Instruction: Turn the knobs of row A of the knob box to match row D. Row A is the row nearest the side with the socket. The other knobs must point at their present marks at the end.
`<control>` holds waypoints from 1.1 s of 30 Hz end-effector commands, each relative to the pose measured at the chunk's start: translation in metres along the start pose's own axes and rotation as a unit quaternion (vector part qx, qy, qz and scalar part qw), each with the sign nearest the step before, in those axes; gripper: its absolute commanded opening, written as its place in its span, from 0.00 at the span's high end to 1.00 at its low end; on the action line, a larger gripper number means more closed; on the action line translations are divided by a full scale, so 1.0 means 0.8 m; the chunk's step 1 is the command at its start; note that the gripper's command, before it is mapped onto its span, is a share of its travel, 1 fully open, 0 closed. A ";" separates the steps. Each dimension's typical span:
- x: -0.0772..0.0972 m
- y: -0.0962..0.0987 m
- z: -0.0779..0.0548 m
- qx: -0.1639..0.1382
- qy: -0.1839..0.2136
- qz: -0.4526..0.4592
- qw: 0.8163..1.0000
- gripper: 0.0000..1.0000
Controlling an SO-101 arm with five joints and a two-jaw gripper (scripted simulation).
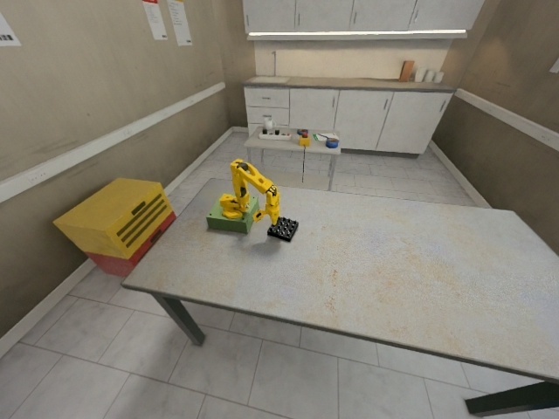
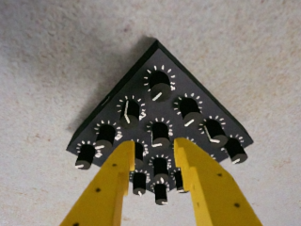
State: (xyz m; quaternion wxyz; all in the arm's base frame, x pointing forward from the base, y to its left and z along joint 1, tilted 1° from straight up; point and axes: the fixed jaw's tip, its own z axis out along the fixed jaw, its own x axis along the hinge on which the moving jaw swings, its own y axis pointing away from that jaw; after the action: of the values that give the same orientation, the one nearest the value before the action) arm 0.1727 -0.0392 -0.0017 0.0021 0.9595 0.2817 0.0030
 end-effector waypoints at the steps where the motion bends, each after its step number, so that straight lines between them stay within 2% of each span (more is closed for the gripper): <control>1: -0.002 0.001 0.001 0.006 -0.005 0.001 1.000 0.90; 6: 0.006 0.009 0.000 0.006 -0.005 0.001 1.000 0.90; 13: 0.032 0.034 -0.002 0.006 -0.005 0.001 1.000 0.90; 15: 0.032 0.034 -0.002 0.006 -0.005 0.001 1.000 0.90; 22: 0.055 0.056 0.001 0.006 -0.005 0.001 1.000 0.90; 33: 0.061 0.062 0.003 0.006 -0.005 0.001 1.000 0.90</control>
State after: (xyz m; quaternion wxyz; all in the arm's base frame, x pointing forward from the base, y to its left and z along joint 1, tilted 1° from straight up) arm 0.2424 -0.0527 -0.0014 0.0029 0.9594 0.2819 0.0044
